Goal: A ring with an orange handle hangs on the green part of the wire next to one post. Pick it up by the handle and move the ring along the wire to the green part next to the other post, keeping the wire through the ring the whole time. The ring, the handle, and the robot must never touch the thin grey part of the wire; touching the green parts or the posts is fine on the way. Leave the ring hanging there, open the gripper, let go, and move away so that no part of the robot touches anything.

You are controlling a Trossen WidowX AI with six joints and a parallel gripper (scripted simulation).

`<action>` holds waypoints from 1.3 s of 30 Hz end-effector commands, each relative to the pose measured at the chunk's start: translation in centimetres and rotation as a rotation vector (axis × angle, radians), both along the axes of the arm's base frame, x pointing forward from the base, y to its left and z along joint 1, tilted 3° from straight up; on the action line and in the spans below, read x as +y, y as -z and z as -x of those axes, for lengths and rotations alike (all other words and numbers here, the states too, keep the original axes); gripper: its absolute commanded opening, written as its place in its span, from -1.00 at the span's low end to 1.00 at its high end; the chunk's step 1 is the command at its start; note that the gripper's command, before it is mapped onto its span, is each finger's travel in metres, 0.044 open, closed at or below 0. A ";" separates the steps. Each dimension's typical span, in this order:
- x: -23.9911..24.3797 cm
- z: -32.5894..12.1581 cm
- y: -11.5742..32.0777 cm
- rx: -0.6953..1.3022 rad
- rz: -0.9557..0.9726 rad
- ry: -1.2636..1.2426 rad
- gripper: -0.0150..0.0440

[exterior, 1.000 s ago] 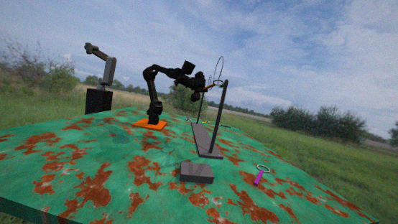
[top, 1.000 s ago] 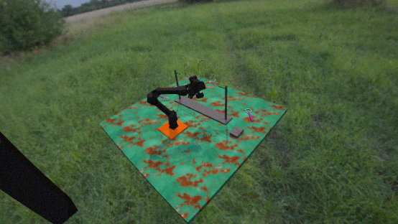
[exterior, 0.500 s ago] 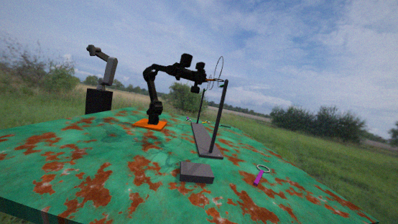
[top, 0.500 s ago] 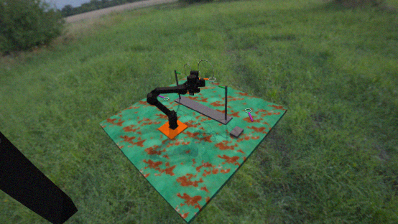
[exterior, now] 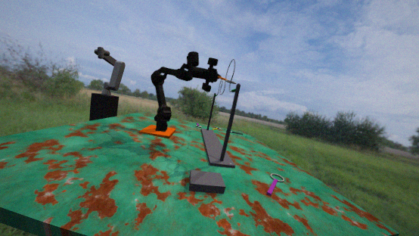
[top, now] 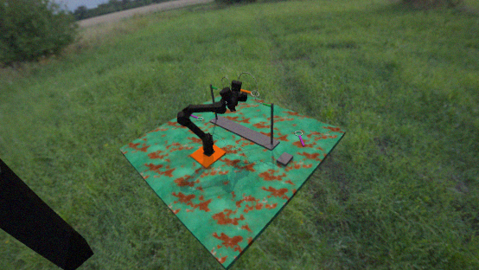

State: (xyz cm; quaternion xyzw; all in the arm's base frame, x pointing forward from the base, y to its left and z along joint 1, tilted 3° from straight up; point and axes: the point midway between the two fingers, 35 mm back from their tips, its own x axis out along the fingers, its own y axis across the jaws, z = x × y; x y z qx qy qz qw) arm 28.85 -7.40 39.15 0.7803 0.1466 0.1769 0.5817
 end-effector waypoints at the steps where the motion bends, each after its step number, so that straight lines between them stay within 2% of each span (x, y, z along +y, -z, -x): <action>1: -0.5 0.0 -1.1 -0.004 -0.063 0.008 -1.00; 15: -1.5 0.0 -3.1 -0.004 -0.131 0.007 -1.00; 39: -1.5 0.0 -2.9 0.016 0.101 -0.004 -1.00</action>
